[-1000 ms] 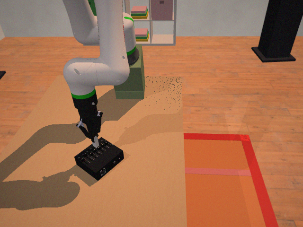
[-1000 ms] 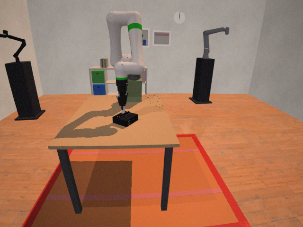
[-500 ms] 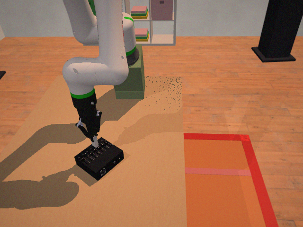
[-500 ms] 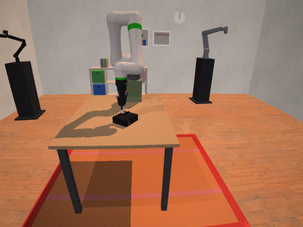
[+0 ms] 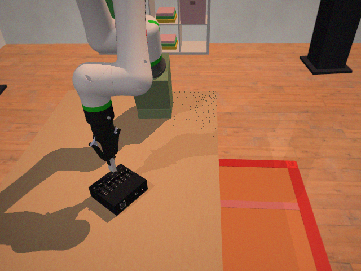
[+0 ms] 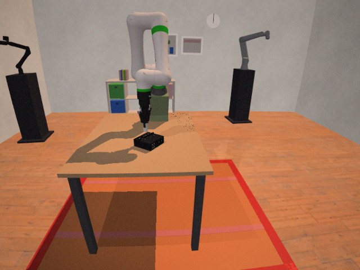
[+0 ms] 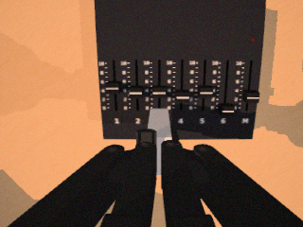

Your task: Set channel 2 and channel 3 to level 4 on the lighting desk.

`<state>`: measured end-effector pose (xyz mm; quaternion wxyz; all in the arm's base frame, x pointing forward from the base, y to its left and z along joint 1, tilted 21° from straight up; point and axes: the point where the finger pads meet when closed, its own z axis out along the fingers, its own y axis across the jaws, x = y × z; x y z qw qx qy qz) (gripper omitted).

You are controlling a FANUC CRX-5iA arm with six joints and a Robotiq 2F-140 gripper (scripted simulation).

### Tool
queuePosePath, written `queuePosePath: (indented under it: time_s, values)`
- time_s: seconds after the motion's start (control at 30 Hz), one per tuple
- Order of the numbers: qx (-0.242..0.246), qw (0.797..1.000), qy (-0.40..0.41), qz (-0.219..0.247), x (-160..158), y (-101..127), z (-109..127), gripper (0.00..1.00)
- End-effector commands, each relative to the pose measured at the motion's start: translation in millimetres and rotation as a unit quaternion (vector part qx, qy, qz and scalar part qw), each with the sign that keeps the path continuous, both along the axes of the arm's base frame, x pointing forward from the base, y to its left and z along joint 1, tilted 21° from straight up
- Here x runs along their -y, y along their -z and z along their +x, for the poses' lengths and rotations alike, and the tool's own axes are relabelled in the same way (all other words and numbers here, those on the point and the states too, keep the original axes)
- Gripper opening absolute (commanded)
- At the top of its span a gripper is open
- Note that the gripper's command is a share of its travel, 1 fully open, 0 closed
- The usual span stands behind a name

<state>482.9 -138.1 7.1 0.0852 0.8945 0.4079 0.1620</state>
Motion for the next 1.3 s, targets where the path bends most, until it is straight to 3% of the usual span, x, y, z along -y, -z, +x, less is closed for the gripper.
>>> queuePosePath:
  time_s: [0.0,0.63,0.67,0.97,1.27]
  values:
    - [0.000,1.000,0.000,0.000,-0.2,-9.6,-3.6,0.00]
    - [0.000,1.000,0.000,0.000,-0.3,-17.6,-6.7,0.00]
    - [0.000,1.000,0.000,0.000,-0.3,-17.7,-6.7,1.00]
    - [0.000,1.000,0.000,0.000,-0.5,-24.6,-9.4,1.00]
    - [0.000,1.000,0.000,0.000,-1.2,-54.5,-20.9,1.00]
